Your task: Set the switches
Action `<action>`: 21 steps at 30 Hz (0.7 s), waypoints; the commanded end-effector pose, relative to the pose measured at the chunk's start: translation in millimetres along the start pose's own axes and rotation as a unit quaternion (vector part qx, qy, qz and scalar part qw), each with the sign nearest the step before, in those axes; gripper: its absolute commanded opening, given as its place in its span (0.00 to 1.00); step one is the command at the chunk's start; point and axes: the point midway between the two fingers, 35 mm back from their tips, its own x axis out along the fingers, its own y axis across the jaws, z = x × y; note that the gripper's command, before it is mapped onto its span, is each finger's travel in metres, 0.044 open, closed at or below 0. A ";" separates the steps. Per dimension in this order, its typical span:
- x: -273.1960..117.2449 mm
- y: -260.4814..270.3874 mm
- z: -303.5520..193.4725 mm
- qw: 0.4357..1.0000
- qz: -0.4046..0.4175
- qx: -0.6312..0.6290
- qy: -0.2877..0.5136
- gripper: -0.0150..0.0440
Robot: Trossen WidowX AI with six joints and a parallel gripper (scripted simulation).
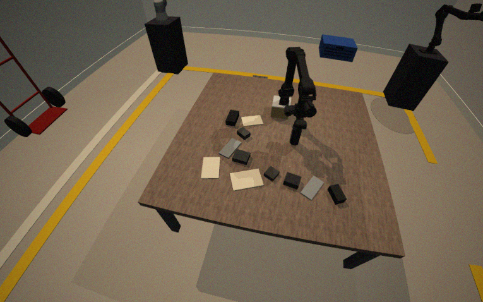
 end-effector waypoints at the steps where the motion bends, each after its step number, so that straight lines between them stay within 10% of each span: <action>1: 4.2 -2.3 6.1 1.000 -0.004 -0.001 -0.006 0.83; 21: 6.2 -2.3 22.5 1.000 -0.004 -0.001 -0.007 0.83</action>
